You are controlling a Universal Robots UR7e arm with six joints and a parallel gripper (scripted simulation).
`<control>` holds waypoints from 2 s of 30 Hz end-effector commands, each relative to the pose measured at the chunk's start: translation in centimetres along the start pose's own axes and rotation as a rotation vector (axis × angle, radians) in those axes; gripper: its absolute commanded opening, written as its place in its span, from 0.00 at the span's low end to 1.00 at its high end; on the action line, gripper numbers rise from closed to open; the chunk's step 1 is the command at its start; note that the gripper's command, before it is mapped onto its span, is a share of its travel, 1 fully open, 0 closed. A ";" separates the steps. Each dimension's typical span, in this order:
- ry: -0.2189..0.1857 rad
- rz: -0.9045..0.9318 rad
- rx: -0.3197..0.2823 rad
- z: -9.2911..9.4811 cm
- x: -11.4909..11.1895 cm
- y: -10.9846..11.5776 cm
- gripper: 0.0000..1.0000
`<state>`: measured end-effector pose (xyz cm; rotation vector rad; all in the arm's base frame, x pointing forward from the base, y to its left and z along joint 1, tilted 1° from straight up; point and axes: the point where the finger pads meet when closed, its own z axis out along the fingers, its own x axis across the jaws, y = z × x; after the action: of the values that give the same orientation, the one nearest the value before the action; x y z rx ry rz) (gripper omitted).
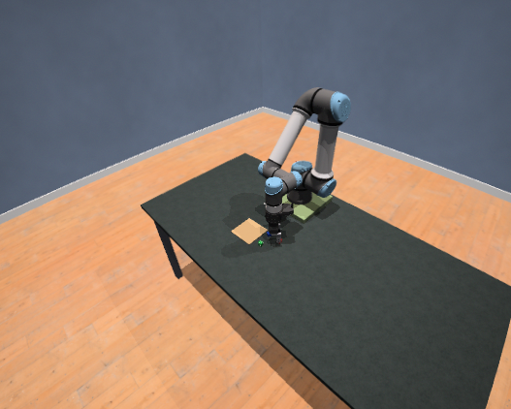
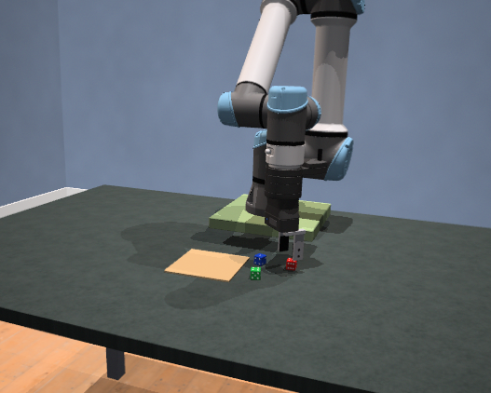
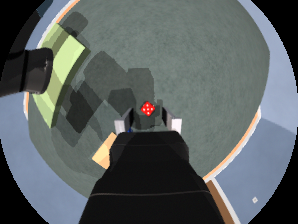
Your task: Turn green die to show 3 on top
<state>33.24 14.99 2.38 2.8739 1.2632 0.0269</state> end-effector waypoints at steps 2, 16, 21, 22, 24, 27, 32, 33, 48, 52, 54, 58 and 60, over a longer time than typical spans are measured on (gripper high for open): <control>0.001 0.001 -0.001 -0.1 0.0 -0.2 1.00; 0.001 0.001 -0.001 -0.1 0.0 -0.2 1.00; 0.001 0.001 -0.001 -0.1 0.0 -0.2 1.00; 0.001 0.001 -0.001 -0.1 0.0 -0.2 1.00; 0.001 0.001 -0.001 -0.1 0.0 -0.2 1.00; 0.001 0.001 -0.001 -0.1 0.0 -0.2 1.00; 0.001 0.001 -0.001 -0.1 0.0 -0.2 1.00; 0.001 0.001 -0.001 -0.1 0.0 -0.2 1.00; 0.001 0.001 -0.001 -2.5 0.0 -0.2 1.00; 0.001 0.001 -0.001 -4.1 0.0 -0.2 1.00; 0.001 0.001 -0.001 -5.3 0.0 -0.2 1.00; 0.001 0.001 -0.001 -7.7 0.0 -0.2 1.00; 0.001 0.001 -0.001 -8.8 0.0 -0.2 1.00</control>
<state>33.05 15.13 8.40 2.8728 1.2614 0.0314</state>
